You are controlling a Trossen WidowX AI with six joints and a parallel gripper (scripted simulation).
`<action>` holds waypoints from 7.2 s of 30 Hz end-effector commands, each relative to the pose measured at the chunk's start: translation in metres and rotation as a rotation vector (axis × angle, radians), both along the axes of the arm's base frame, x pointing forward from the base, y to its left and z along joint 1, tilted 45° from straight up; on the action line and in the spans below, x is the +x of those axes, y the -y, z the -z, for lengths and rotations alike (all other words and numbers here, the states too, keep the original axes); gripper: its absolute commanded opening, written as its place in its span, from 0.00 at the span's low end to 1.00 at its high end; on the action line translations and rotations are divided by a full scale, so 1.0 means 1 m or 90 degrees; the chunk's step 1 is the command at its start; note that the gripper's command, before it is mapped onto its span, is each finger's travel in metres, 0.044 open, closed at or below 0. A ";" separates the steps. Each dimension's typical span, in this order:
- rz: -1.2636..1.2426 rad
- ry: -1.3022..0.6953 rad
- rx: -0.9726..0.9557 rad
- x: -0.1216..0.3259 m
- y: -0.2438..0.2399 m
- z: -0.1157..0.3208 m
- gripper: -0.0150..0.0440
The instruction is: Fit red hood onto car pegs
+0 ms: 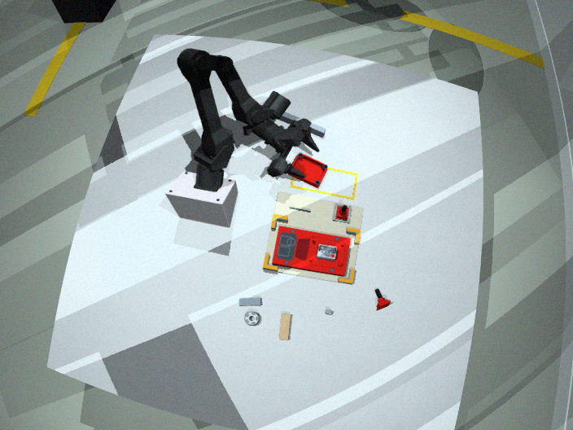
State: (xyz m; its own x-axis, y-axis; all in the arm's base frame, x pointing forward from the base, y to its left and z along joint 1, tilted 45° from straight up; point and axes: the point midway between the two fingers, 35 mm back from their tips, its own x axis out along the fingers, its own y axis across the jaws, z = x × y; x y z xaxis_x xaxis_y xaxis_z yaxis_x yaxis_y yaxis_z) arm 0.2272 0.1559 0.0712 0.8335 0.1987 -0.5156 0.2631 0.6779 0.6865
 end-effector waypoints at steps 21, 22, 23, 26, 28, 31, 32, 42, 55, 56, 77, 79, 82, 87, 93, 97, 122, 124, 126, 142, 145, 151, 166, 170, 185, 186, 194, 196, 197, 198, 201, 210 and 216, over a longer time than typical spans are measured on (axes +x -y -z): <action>0.004 0.001 0.003 -0.001 -0.012 0.014 1.00; 0.004 0.001 0.003 -0.001 -0.012 0.014 1.00; 0.004 0.002 0.003 -0.001 -0.013 0.015 1.00; 0.004 0.002 0.004 -0.002 -0.014 0.016 1.00; 0.004 0.002 0.004 -0.002 -0.015 0.017 1.00; 0.004 0.002 0.004 -0.002 -0.016 0.018 1.00; 0.004 0.002 0.004 -0.002 -0.016 0.018 1.00; 0.004 0.002 0.004 -0.002 -0.019 0.021 1.00; 0.004 0.002 0.004 -0.002 -0.024 0.026 1.00; 0.004 0.002 0.004 -0.002 -0.024 0.026 1.00; 0.000 0.002 0.002 -0.003 -0.029 0.031 0.82; 0.000 0.002 0.002 -0.003 -0.029 0.031 0.80; 0.000 0.002 0.002 -0.003 -0.029 0.031 0.77; 0.000 0.002 0.002 -0.003 -0.029 0.031 0.68; 0.000 0.001 0.002 -0.001 -0.024 0.024 0.41; 0.000 0.001 0.002 0.000 -0.020 0.019 0.25; 0.000 0.002 0.002 0.000 0.011 -0.013 0.25; 0.000 0.002 0.002 0.000 0.014 -0.015 0.25; 0.000 0.003 0.002 -0.001 0.017 -0.018 0.25; -0.047 0.022 -0.075 -0.002 0.021 -0.020 0.25; -0.071 0.032 -0.114 -0.002 0.021 -0.020 0.25; -0.121 0.051 -0.194 -0.002 0.021 -0.020 0.25; -0.247 0.100 -0.400 -0.002 0.021 -0.020 0.25; -0.281 0.113 -0.455 -0.002 0.021 -0.020 0.25; -0.406 0.161 -0.660 -0.002 0.021 -0.020 0.25; -0.414 0.165 -0.673 -0.002 0.021 -0.020 0.25; -0.482 0.191 -0.783 -0.002 0.021 -0.020 0.25; -0.499 0.197 -0.810 -0.002 0.021 -0.020 0.25; -0.507 0.200 -0.824 -0.002 0.021 -0.020 0.25; -0.515 0.204 -0.838 -0.002 0.021 -0.020 0.25; -0.525 0.207 -0.853 -0.002 0.021 -0.020 0.25; -0.609 0.239 -0.989 -0.002 0.019 -0.018 0.25; -0.671 0.263 -1.090 -0.003 0.016 -0.016 0.25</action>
State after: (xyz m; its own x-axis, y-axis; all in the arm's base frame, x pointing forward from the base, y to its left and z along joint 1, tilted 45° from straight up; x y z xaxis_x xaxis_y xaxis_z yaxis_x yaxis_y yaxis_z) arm 0.2240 0.1392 0.0890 0.8347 0.2069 -0.5104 -0.5477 0.4081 -0.7304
